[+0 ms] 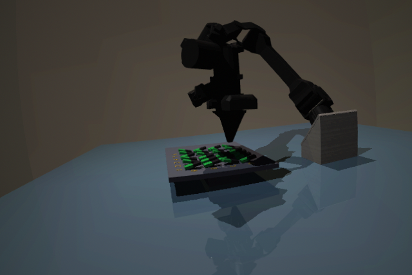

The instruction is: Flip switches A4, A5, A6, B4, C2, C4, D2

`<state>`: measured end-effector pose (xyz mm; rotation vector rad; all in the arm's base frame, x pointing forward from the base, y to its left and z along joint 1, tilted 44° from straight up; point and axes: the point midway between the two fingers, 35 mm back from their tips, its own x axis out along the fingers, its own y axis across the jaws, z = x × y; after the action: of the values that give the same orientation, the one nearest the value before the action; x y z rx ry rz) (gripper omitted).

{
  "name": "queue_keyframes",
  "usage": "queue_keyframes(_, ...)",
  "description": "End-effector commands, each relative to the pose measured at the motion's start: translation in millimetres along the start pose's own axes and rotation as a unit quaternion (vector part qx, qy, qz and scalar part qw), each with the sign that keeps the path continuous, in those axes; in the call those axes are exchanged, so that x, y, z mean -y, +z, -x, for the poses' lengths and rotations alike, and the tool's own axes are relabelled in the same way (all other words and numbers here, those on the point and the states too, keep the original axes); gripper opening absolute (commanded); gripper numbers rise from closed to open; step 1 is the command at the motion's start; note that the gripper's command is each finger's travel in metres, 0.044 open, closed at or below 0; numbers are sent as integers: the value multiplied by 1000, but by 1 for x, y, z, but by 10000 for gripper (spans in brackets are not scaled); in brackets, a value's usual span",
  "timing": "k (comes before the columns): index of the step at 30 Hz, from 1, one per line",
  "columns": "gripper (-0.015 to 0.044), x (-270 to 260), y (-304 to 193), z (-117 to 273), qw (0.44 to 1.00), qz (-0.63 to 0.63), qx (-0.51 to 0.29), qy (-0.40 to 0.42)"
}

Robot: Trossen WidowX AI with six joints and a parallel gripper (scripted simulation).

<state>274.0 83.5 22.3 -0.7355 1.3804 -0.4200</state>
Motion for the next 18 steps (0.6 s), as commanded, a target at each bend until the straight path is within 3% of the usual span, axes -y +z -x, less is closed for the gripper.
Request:
queue_keyframes(1, 0, 0, -1, -5, 1000, 3, 5, -2)
queue_keyframes(18, 0, 0, -1, -28, 1000, 3, 5, -2)
